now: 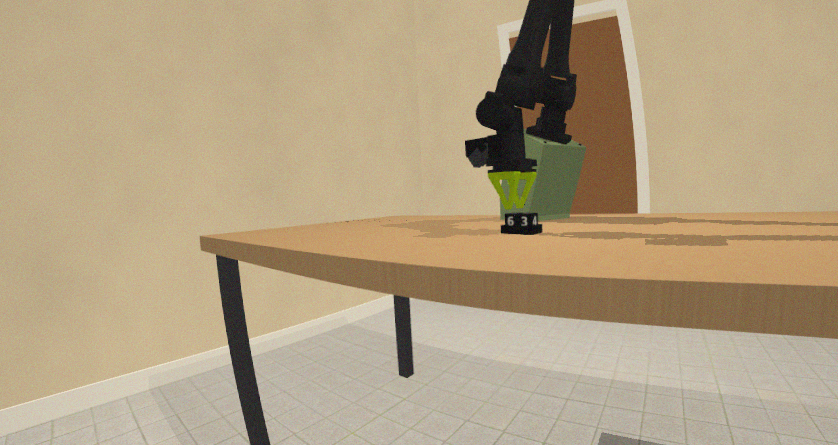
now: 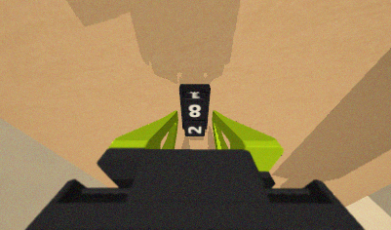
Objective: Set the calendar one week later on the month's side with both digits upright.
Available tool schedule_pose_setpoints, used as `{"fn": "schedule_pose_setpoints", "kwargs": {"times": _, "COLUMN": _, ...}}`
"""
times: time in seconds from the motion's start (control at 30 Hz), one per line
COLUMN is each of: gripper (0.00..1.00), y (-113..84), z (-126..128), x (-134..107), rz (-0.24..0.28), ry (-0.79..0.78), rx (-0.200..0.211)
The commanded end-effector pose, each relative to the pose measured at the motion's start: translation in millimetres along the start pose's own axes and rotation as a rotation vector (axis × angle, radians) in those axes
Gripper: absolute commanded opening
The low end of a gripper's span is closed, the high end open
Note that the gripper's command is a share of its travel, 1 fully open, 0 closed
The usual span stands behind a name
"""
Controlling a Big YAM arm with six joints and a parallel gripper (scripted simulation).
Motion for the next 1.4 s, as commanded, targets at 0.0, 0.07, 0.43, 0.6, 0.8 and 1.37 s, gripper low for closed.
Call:
{"fn": "schedule_pose_setpoints", "kwargs": {"times": 0.0, "gripper": 0.44, "y": 4.0, "z": 4.8, "x": -5.8, "rz": 0.003, "ry": -0.007, "rx": 0.010}}
{"fn": "schedule_pose_setpoints", "kwargs": {"times": 0.07, "gripper": 0.44, "y": 4.4, "z": 5.3, "x": -6.0, "rz": 0.003, "ry": -0.007, "rx": 0.011}}
{"fn": "schedule_pose_setpoints", "kwargs": {"times": 0.43, "gripper": 0.44, "y": 17.6, "z": 4.7, "x": -5.7, "rz": 0.003, "ry": -0.006, "rx": 0.010}}
{"fn": "schedule_pose_setpoints", "kwargs": {"times": 0.6, "gripper": 0.44, "y": 25.9, "z": 3.9, "x": -5.3, "rz": 0.002, "ry": -0.005, "rx": 0.009}}
{"fn": "schedule_pose_setpoints", "kwargs": {"times": 0.8, "gripper": 0.44, "y": 30.3, "z": 3.4, "x": -5.1, "rz": 0.002, "ry": -0.005, "rx": 0.008}}
{"fn": "schedule_pose_setpoints", "kwargs": {"times": 1.37, "gripper": 0.44, "y": 30.7, "z": 0.7, "x": -4.3, "rz": -0.001, "ry": -0.006, "rx": 0.001}}
Point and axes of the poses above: the point where the finger pads meet when closed, its own y axis out along the fingers, its own z axis across the jaws, x = y × z, the point moved 7 cm from there along -y, back along the fingers, and after that the axes turned 12 degrees about y, right-handed, at the moved point
